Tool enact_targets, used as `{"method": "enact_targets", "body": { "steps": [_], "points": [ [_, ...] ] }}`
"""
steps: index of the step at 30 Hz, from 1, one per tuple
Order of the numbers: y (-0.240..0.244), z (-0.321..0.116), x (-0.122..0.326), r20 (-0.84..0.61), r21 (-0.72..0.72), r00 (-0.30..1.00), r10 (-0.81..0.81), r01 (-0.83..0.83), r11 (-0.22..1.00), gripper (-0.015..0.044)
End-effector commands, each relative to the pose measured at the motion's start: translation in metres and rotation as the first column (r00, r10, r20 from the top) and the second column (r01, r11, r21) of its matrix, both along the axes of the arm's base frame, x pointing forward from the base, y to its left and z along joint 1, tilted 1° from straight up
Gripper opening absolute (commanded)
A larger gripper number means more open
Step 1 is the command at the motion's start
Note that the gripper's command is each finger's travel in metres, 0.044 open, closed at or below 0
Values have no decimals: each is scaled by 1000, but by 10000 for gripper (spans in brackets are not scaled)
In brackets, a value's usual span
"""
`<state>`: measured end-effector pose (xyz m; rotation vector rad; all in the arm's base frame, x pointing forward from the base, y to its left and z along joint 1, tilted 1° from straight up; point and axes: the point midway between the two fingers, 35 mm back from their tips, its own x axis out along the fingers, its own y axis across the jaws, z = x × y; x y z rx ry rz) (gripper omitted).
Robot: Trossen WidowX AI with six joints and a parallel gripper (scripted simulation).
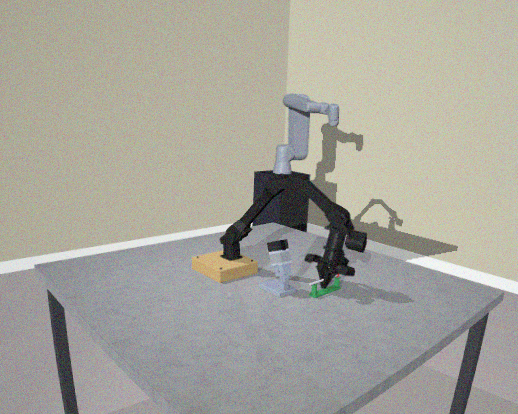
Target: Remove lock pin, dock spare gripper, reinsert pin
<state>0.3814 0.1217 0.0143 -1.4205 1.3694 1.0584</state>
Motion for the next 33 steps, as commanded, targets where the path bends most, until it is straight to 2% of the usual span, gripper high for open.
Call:
{"method": "enact_targets", "body": {
  "steps": [1,18,33],
  "points": [
    [0,13,2,10,-1,1000,2,-2,1000,0],
    [0,66,-1,10,-1,1000,2,-2,1000,0],
    [0,60,-3,5,1,1000,-14,14,1000,0]
  ]
}}
